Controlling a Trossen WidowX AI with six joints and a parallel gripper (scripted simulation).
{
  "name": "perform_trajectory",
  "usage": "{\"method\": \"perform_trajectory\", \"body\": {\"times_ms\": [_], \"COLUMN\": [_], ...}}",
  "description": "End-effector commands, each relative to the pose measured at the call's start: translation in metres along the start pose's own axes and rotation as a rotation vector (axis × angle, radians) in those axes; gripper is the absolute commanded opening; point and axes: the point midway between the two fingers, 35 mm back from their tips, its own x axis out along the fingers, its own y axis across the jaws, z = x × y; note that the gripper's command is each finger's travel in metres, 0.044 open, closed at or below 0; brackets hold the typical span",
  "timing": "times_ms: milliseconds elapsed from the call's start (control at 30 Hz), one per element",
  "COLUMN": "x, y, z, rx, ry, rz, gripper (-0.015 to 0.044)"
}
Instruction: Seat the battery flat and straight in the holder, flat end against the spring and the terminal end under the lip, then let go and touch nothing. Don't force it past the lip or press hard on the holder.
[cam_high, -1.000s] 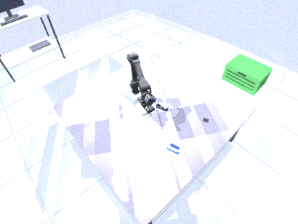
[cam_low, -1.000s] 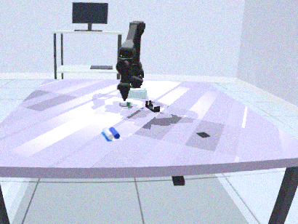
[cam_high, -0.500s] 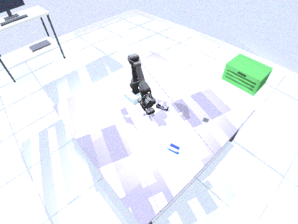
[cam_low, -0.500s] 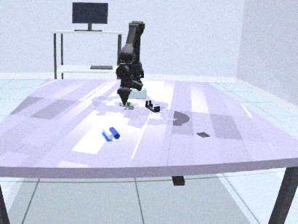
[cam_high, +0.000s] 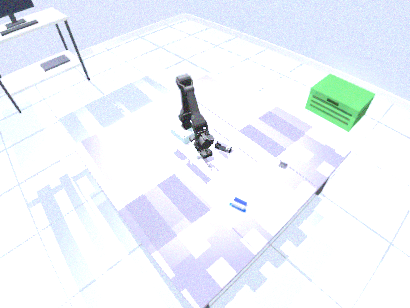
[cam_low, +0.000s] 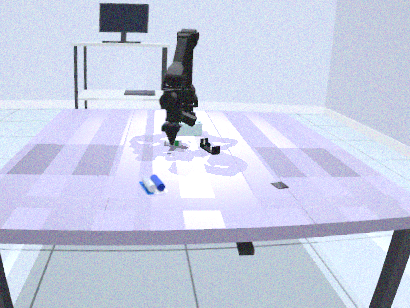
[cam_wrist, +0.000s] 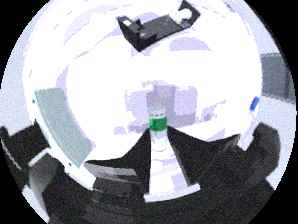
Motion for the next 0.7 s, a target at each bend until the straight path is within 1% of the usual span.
{"method": "perform_trajectory", "body": {"times_ms": [0, 100, 200, 467, 667], "x": [0.002, 0.002, 0.000, -0.044, -0.050], "y": [0.001, 0.001, -0.002, 0.000, -0.003], "z": [0.000, 0.000, 0.001, 0.000, 0.006], "rx": [-0.003, -0.003, 0.013, -0.002, 0.044], "ry": [0.000, 0.000, -0.005, 0.000, 0.000], "rz": [0.004, 0.004, -0.014, 0.002, 0.003], "gripper": [0.0088, 0.0072, 0.0072, 0.0072, 0.0072]}}
